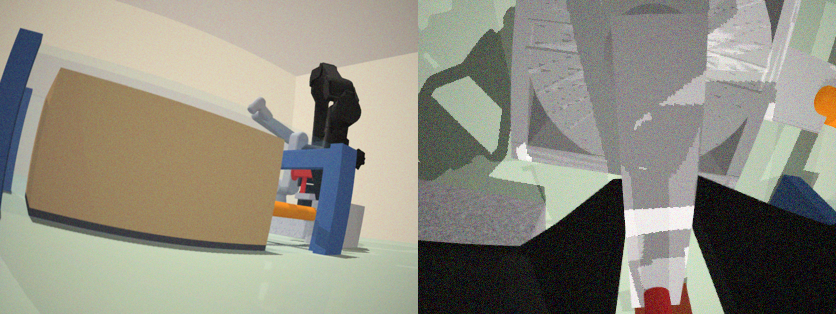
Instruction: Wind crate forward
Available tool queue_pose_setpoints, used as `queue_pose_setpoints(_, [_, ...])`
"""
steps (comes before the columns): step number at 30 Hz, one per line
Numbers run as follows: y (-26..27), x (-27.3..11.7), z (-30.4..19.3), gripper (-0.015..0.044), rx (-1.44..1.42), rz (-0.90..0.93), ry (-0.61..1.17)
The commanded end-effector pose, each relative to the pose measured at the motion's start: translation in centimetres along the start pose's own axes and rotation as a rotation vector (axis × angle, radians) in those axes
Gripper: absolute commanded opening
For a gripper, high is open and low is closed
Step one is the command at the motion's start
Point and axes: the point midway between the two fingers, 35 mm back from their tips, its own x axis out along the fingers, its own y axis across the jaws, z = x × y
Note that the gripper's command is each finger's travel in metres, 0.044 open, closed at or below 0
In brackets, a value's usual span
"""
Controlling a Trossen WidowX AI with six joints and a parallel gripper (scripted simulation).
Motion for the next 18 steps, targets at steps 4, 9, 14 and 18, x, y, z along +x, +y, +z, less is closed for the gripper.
queue_pose_setpoints(4, [0.13, 0.39, 0.11, 0.0, 0.028, 0.003, -0.005])
queue_pose_setpoints(9, [0.21, 0.41, 0.11, 0.0, 0.042, 0.005, -0.005])
queue_pose_setpoints(14, [0.35, 0.41, 0.12, 0.0, 0.074, 0.008, -0.005])
queue_pose_setpoints(18, [0.36, 0.44, 0.11, 0.0, 0.076, 0.009, -0.005])
